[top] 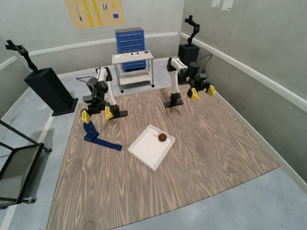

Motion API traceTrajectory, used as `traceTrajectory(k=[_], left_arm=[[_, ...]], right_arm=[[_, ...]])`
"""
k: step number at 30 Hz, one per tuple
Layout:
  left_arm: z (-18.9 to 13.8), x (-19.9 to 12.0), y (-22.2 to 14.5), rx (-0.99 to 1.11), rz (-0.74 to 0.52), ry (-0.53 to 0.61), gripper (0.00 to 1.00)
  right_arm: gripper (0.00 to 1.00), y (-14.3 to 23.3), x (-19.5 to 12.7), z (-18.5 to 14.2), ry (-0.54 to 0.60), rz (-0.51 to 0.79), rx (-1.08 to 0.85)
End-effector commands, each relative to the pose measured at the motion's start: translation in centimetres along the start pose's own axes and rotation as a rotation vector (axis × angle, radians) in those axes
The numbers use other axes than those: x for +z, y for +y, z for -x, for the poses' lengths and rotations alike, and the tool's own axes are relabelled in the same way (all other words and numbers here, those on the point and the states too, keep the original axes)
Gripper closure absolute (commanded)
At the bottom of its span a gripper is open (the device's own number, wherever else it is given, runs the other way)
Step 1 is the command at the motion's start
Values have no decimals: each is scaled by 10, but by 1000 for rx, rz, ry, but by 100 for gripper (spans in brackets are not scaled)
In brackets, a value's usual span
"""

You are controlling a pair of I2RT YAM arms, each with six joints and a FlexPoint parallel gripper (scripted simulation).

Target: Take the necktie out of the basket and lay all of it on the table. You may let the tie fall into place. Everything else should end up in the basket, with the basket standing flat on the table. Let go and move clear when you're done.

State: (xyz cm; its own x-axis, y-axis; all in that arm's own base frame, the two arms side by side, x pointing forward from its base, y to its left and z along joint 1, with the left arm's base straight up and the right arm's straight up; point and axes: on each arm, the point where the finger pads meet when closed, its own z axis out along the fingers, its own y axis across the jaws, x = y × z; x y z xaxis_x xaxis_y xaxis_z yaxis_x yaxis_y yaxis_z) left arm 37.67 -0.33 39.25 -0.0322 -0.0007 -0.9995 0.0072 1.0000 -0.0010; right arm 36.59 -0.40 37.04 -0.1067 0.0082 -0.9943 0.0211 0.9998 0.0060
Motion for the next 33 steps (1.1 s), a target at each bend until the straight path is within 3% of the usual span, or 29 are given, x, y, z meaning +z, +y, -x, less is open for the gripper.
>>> traceTrajectory(k=[1, 12, 33], left_arm=[[0, 0, 0, 0, 0, 0, 0], [10, 0, 0, 0, 0, 0, 0], [68, -2, 0, 0, 0, 0, 0]], right_arm=[[0, 7, 0, 13, -60, 26, -13], [0, 7, 1, 13, -60, 27, -13], [0, 7, 1, 13, -61, 27, -14]])
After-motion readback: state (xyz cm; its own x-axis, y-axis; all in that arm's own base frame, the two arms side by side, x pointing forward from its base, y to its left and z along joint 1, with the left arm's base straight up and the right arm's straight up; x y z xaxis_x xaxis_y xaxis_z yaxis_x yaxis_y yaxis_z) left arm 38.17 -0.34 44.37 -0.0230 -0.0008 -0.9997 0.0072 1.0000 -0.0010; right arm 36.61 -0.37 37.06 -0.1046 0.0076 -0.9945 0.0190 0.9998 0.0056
